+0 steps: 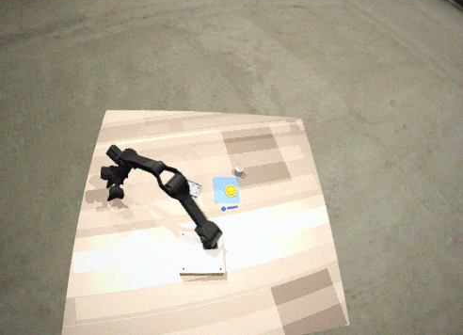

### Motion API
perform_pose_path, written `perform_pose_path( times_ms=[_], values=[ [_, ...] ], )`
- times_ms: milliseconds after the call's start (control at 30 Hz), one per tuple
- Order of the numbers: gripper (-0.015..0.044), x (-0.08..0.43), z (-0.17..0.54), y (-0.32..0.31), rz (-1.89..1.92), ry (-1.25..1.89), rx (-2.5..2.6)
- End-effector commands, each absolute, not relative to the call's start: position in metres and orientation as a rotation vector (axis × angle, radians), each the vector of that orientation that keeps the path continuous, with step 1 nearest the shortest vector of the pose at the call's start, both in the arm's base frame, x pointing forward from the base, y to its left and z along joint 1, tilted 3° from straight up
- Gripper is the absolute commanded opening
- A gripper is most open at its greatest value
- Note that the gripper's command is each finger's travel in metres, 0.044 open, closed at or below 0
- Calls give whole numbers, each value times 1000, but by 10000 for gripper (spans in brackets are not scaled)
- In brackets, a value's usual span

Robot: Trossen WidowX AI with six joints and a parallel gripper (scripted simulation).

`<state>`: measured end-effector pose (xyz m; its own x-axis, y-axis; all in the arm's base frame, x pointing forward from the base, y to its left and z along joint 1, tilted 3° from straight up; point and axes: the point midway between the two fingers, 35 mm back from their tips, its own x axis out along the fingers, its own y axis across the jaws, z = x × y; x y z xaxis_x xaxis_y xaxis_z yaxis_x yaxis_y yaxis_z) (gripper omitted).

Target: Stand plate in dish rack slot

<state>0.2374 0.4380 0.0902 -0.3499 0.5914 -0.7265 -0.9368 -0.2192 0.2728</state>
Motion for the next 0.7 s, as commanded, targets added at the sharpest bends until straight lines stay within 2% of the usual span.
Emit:
perform_pose_path(
  times_ms=[0, 333, 667],
  values=[
    [400, 266, 92, 404, 1648, 937, -563],
    [400, 340, 107, 300, 1297, 1074, -492],
    [400, 377, 122, 183, 949, 1202, -400]
  ],
)
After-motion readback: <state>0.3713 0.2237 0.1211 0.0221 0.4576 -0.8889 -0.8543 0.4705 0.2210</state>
